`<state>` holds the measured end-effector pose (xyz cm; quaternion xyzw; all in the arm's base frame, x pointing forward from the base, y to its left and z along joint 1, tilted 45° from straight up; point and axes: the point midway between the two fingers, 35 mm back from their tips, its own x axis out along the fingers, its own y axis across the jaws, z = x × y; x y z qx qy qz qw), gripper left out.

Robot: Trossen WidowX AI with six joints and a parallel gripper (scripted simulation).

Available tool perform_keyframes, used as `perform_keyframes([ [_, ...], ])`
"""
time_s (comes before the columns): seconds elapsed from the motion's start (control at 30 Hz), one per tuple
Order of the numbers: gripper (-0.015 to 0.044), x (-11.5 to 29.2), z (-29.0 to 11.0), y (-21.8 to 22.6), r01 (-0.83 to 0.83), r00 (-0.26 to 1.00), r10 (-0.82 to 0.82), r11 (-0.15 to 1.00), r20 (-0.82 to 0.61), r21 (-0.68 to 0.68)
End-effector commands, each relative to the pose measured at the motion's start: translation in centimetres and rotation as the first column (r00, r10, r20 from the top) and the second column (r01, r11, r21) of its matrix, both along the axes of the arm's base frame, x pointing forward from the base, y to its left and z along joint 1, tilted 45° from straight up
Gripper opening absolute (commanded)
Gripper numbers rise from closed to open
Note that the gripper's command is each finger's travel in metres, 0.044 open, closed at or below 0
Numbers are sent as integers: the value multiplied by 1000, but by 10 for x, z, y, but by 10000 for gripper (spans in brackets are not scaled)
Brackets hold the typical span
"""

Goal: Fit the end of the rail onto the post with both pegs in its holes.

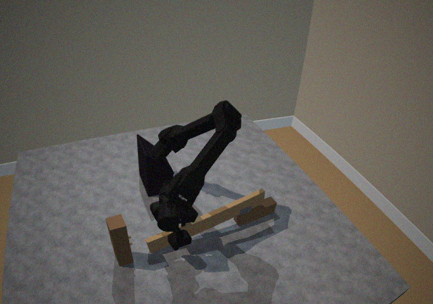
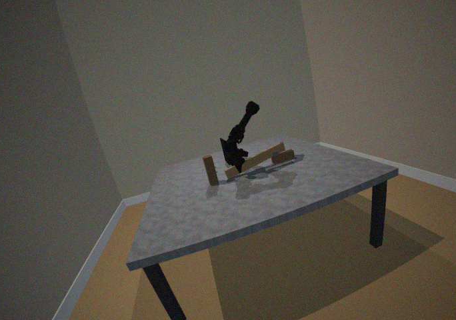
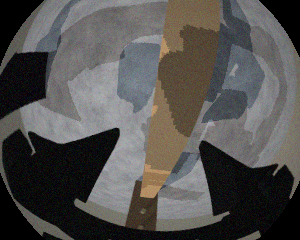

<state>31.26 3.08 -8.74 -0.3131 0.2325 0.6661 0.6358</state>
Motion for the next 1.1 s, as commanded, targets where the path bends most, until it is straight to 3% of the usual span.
perform_keyframes([
  [0.0, 440, -3, -6, 6, 2, 1000, -2, 1000, -10, 8],
  [0.03, 440, -3, -6, 7, 2, 1000, -2, 1000, -10, 8],
  [0.53, 46, -3, -6, 7, 2, 1000, -2, 1000, -10, 8],
  [0.77, 0, -3, -6, 7, 2, 1000, -2, 1000, -10, 8],
  [1.07, 0, -3, -6, 7, 2, 1000, -2, 1000, -10, 8],
])
